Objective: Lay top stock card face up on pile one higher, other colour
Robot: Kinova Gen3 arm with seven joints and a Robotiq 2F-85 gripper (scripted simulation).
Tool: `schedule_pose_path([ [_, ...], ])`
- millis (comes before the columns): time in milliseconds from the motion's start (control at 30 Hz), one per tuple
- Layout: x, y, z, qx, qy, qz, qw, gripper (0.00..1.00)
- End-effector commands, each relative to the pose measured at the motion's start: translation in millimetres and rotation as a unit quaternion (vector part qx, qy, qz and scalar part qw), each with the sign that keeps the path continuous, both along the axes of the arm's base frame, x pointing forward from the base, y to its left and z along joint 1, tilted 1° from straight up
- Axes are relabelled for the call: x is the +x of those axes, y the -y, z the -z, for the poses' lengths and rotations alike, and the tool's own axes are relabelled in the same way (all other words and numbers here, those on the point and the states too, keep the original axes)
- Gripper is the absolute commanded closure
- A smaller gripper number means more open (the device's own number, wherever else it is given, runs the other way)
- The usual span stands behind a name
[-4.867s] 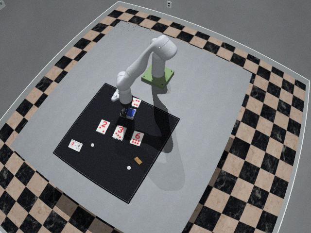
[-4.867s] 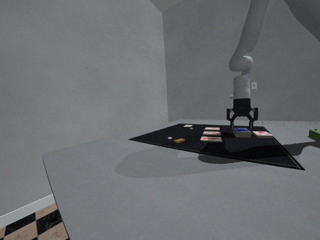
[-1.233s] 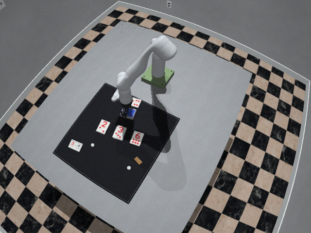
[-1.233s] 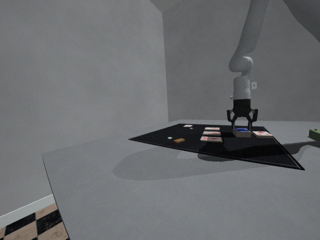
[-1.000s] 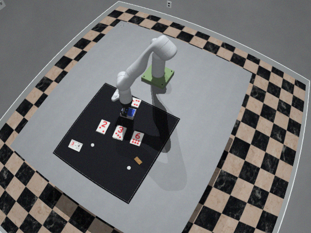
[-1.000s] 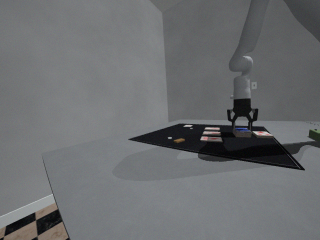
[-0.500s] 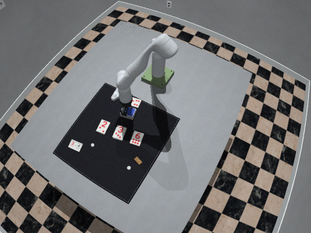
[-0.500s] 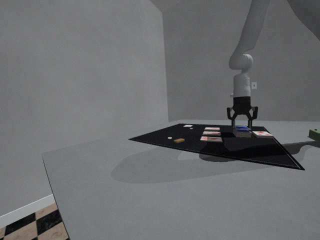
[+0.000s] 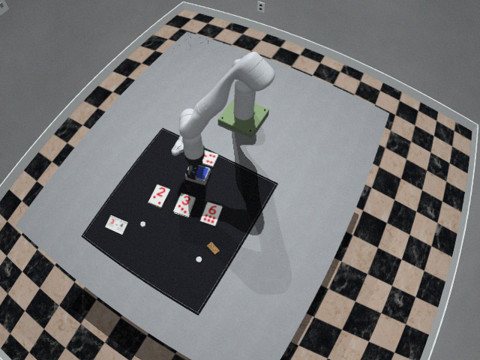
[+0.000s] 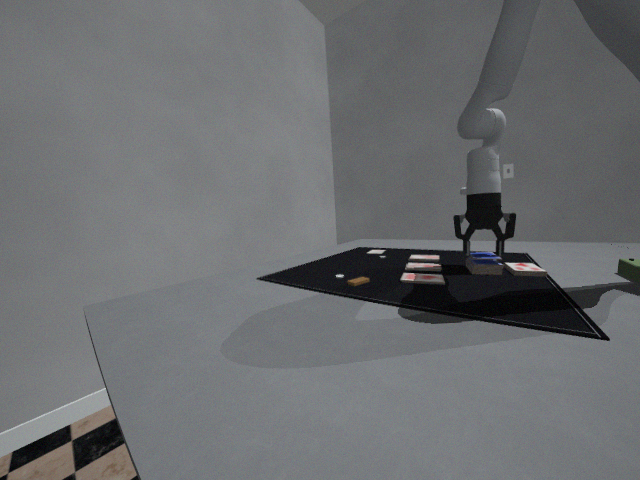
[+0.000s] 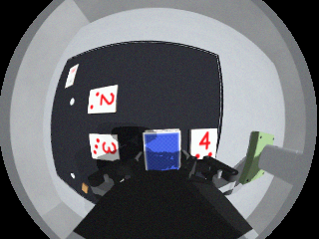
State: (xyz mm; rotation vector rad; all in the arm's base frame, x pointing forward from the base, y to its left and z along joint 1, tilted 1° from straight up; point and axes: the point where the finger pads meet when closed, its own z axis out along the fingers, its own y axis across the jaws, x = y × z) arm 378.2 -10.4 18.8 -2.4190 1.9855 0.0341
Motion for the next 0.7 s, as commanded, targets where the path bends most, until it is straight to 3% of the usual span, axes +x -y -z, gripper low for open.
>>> schedule_pose_path([
  [0,0,1,-0.5,0.000,0.001,0.000,1.000,0.28],
  [667,2,20,0.0,0.000,0.001,-0.006,1.000,0.28],
])
